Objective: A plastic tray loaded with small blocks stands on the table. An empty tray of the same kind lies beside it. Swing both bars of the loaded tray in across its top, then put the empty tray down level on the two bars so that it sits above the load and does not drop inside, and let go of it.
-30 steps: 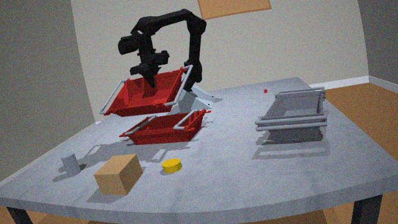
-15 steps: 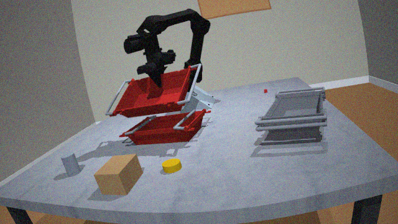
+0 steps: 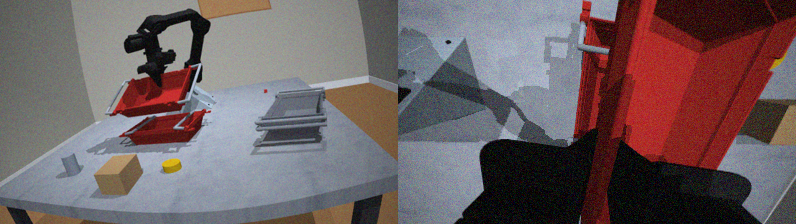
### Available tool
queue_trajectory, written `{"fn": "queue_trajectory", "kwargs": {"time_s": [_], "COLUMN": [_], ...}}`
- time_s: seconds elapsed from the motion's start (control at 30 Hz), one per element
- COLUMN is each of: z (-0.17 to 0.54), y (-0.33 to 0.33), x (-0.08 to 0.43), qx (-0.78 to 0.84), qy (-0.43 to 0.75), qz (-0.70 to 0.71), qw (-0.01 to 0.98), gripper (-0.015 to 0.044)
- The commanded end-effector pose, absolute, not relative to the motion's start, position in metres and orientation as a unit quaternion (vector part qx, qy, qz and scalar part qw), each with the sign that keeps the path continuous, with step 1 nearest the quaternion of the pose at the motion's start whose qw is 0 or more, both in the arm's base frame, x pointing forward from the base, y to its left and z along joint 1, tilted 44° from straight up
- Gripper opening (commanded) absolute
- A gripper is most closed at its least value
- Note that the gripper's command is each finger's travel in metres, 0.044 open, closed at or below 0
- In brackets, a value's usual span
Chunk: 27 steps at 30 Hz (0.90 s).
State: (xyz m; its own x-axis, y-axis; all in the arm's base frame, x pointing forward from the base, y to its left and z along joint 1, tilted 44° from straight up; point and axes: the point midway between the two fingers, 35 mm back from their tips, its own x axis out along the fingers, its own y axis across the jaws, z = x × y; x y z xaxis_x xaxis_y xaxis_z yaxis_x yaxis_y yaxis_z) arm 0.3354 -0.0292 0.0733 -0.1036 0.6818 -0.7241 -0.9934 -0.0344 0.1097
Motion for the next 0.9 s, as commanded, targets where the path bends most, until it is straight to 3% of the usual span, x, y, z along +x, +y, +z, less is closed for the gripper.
{"fn": "queue_trajectory", "kwargs": {"time_s": [0.0, 0.87], "z": [0.0762, 0.0718], "y": [-0.0329, -0.0272], "x": [0.337, 0.3359], "qx": [-0.251, -0.251], "qy": [0.308, 0.308], "qz": [0.669, 0.669], "qw": [0.629, 0.629], "gripper": [0.0, 0.0]}}
